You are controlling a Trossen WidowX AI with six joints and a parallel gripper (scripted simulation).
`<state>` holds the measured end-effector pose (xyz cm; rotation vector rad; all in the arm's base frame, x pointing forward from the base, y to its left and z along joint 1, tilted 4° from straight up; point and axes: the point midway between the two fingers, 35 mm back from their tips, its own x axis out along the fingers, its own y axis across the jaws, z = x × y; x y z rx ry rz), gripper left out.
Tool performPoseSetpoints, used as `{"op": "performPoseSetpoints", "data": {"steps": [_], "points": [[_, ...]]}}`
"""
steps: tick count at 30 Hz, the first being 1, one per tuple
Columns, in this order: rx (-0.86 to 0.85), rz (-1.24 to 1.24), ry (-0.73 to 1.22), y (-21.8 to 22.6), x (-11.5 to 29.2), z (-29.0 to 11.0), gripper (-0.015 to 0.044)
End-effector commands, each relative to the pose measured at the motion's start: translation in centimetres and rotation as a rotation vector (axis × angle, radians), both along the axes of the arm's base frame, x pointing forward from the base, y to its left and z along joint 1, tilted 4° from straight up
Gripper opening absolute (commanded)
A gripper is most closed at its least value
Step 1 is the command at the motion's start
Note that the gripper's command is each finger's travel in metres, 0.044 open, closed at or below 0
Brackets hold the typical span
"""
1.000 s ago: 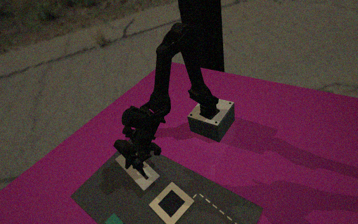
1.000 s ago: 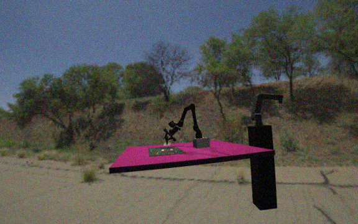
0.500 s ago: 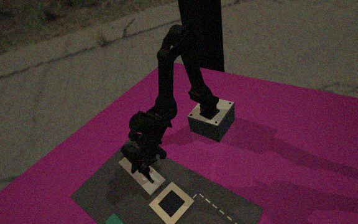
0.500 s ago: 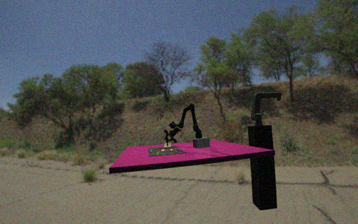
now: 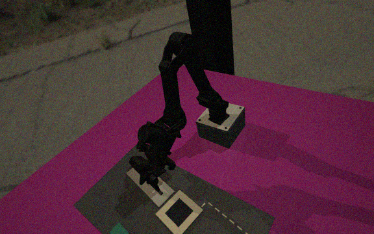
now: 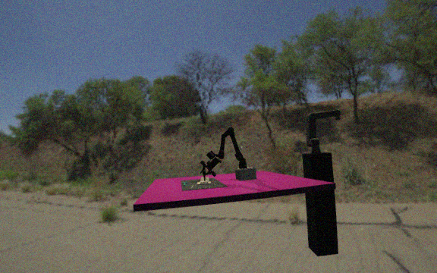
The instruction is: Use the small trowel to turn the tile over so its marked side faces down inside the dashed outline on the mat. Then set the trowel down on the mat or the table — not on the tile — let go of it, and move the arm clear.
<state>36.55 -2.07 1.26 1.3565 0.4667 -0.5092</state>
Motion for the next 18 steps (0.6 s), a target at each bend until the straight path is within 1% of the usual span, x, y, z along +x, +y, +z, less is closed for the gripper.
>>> {"op": "performPoseSetpoints", "data": {"steps": [1,6,18], "points": [[-0.003,-0.001,-0.009,-0.1,0.1,-0.5,0.0],[-0.003,-0.001,-0.009,0.0,0.1,-0.7,0.0],[-0.001,-0.002,-0.006,2.0,0.1,-0.9,0.0]]}}
